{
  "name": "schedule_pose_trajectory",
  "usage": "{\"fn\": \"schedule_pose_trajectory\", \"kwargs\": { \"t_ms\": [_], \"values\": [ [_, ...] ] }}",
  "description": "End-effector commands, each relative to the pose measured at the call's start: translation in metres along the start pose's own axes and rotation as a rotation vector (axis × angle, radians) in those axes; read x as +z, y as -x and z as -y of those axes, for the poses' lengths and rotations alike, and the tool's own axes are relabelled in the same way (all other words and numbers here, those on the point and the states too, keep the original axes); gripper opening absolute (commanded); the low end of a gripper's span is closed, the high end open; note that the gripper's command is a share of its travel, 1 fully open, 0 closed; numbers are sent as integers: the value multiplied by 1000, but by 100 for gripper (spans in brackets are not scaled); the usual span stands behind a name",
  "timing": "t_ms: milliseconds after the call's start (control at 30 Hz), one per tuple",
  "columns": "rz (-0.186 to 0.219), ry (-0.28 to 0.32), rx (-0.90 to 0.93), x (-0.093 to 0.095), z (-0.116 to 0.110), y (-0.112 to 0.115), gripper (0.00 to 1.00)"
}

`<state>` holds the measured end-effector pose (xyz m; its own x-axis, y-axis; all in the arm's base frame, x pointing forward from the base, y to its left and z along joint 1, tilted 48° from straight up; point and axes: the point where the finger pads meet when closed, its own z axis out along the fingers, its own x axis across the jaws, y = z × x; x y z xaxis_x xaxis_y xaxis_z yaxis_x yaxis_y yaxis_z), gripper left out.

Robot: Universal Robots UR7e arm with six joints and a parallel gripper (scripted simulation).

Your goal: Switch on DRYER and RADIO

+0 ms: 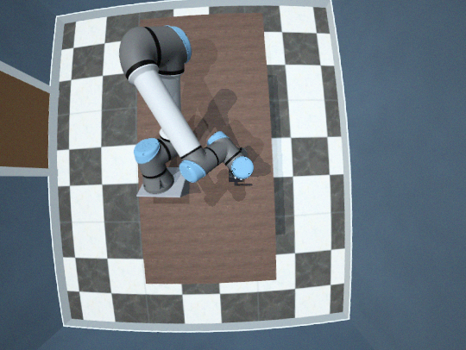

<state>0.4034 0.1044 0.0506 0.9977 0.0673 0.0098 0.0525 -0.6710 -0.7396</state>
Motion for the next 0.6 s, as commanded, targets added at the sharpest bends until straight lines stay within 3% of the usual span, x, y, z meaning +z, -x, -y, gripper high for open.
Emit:
{"fn": "schedule_pose_trajectory", "kwargs": {
  "t_ms": [0, 567],
  "values": [
    [-1, 1, 0, 7, 0, 0, 0],
    [-1, 1, 0, 19, 0, 0, 0]
  ]
}}
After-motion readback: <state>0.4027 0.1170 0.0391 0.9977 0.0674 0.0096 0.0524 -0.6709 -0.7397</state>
